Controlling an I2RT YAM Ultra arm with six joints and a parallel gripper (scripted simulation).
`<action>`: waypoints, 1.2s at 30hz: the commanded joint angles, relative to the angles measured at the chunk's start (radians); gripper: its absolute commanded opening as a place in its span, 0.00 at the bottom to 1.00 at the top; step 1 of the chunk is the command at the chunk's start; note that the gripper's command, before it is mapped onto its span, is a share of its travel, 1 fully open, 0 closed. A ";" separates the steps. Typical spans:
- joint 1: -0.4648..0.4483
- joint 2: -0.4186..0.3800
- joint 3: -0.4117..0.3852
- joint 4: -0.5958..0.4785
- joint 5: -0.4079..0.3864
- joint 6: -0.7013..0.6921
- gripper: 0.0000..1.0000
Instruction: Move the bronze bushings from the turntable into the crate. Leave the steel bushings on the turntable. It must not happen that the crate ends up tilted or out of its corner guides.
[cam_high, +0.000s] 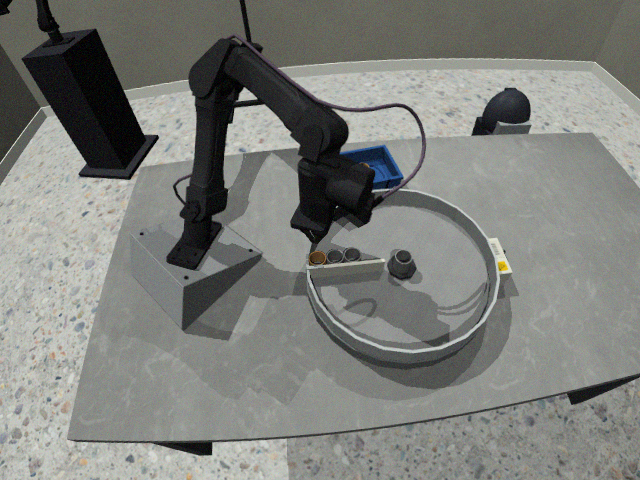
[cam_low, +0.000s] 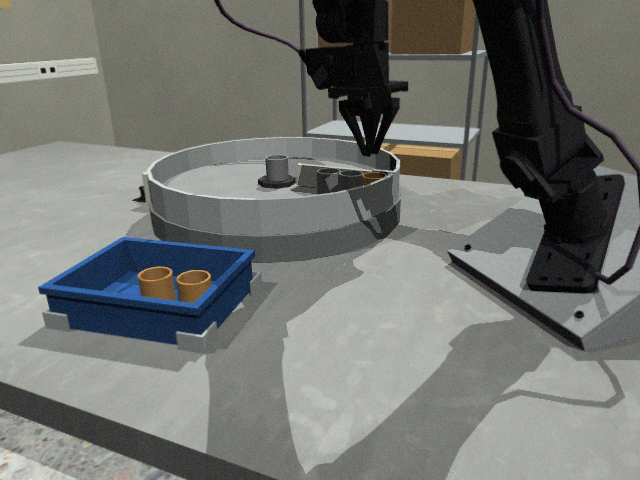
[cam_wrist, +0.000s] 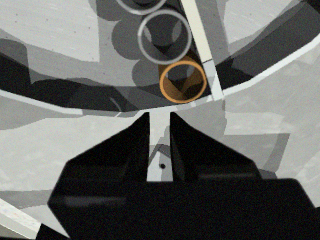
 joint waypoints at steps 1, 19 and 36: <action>-0.019 -0.033 -0.010 0.043 -0.017 -0.029 0.15; -0.020 -0.034 0.013 0.042 -0.017 -0.026 0.15; -0.020 -0.034 0.013 0.042 -0.017 -0.026 0.15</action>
